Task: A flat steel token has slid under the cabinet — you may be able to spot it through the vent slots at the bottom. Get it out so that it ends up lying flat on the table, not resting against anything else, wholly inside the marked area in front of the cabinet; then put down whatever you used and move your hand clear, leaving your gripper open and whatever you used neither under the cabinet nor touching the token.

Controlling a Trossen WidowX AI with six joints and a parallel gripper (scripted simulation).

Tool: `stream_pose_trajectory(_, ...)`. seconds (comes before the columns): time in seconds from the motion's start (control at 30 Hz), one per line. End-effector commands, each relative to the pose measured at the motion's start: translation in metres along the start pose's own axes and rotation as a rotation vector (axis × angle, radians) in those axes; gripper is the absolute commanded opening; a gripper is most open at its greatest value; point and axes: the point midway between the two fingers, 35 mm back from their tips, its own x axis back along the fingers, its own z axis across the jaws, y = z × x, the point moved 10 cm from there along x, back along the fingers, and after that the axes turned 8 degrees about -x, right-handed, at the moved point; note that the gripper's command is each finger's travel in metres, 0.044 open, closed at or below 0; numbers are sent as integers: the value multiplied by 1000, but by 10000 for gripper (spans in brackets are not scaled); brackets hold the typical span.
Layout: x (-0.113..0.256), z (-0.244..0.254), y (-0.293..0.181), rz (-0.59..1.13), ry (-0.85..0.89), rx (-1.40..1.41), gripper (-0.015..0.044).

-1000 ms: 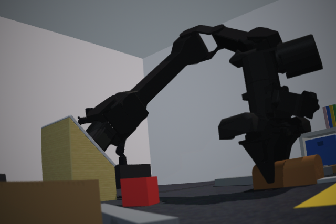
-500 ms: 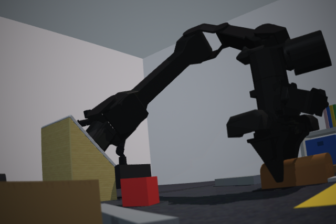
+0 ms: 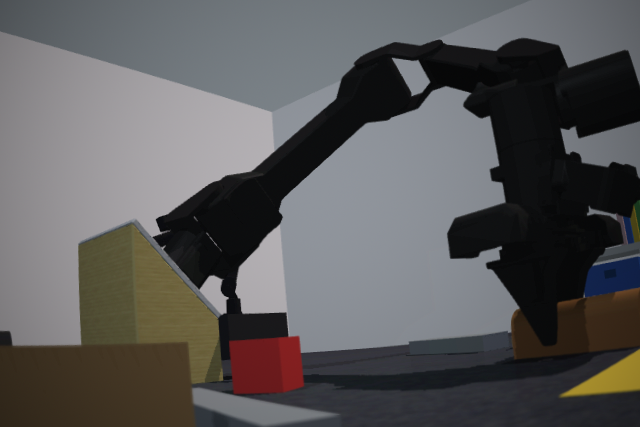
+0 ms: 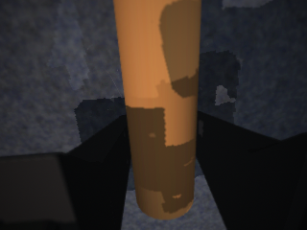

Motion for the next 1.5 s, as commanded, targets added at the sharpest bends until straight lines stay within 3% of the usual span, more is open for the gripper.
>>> stream_pose_trajectory(0.0,0,1,6,0,4,2,0)
stream_pose_trajectory(1.47,1,8,46,-2,5,4,0)
